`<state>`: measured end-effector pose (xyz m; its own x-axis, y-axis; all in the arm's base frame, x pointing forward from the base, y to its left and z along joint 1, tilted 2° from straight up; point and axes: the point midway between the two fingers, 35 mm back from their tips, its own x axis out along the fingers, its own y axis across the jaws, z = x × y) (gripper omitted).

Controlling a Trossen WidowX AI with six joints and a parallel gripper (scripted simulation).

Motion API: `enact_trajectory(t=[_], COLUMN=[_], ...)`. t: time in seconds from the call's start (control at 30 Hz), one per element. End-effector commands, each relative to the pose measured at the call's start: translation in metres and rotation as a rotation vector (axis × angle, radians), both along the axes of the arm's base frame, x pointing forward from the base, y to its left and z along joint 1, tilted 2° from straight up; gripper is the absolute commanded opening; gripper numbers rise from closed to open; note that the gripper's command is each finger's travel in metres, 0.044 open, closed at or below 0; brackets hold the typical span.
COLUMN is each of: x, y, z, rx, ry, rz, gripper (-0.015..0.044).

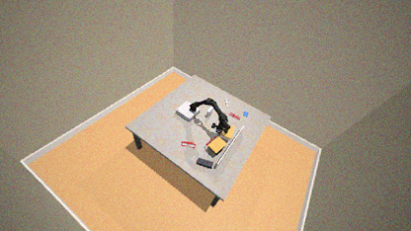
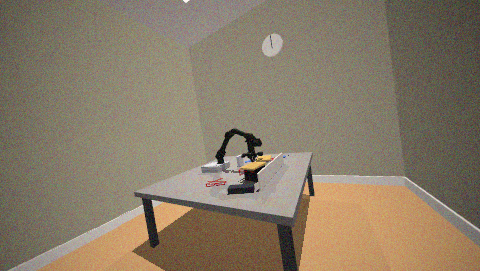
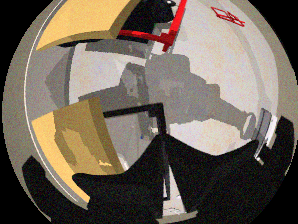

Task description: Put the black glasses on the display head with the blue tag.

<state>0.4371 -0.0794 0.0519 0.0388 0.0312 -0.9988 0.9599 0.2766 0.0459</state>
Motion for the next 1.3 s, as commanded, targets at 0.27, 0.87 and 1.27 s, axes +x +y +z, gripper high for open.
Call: enact_trajectory(t=[0.27,0.87,1.27], x=[0.001,0.001,0.000], y=[0.000,0.000,-0.001], z=[-0.002,-0.005,0.016], rx=[0.002,0.000,-0.001], ry=[-0.002,-0.002,0.000], rz=[-0.003,0.000,-0.002], gripper=[0.0000,0.0105,0.0107])
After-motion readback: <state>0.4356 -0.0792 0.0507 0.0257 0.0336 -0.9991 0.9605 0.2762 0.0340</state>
